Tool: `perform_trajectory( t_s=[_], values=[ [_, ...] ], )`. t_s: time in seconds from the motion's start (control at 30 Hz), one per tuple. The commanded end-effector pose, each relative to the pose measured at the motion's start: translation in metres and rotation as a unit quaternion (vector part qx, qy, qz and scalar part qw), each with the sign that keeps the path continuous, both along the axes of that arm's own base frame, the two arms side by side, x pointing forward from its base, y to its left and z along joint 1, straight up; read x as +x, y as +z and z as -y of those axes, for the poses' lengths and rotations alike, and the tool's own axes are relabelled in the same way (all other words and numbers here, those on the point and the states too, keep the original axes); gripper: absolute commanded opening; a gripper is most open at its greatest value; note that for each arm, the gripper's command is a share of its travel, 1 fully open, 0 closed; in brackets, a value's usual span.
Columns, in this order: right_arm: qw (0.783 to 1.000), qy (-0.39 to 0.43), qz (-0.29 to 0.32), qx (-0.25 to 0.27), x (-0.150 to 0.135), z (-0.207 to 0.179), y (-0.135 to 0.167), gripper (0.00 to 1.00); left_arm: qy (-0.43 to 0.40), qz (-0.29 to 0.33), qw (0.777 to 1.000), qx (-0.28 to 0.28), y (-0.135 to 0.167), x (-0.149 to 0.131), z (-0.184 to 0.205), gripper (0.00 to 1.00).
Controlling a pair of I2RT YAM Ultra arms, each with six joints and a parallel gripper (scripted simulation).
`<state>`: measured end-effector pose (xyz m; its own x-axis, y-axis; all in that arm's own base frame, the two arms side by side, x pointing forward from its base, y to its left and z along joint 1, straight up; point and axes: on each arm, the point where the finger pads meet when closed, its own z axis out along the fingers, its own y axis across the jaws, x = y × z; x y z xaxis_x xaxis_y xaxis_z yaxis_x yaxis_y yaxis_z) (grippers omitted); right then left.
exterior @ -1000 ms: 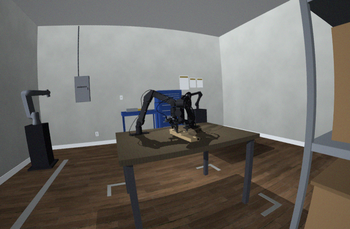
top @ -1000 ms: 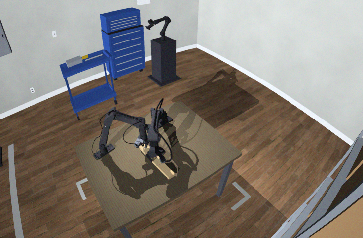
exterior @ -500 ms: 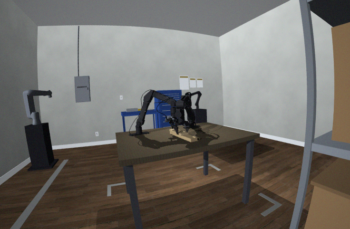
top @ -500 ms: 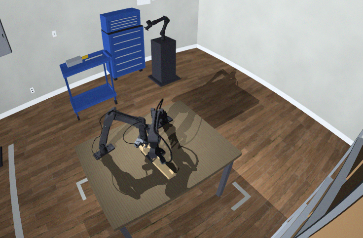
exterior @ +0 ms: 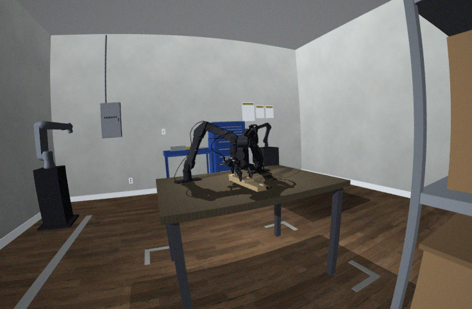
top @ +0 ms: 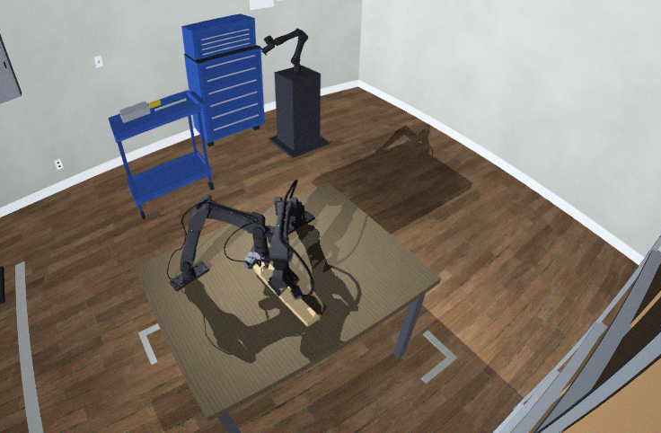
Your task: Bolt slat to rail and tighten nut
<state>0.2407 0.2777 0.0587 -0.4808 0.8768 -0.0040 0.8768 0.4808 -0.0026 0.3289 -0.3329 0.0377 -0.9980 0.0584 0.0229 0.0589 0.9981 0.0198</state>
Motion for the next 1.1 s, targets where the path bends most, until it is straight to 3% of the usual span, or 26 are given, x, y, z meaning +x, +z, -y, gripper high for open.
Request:
perform_trajectory(
  t_s=[0.0,0.7,0.8,0.87,1.07],
  values=[
    [1.0,0.0,0.004,0.004,0.0012,-0.0014,0.0036,0.34,0.0,0.006,1.0,-0.006,0.0061,0.0016,0.0016,0.72],
    [1.0,0.007,0.004,0.004,0.0012,-0.0014,0.0036,0.34,0.0,0.006,1.0,-0.006,0.0061,0.0016,0.0016,0.72],
    [0.995,0.101,0.004,0.004,0.0013,-0.0014,0.0039,0.34,0.0,0.006,1.0,-0.006,0.0061,0.0016,0.0016,0.72],
    [0.983,0.182,0.004,0.004,0.0013,-0.0014,0.0042,0.34,0.0,0.006,1.0,-0.006,0.0061,0.0016,0.0016,0.72],
    [0.947,0.321,0.004,0.003,0.0014,-0.0015,0.005,0.34,0.0,0.006,1.0,-0.006,0.0061,0.0016,0.0016,0.72]
  ],
)
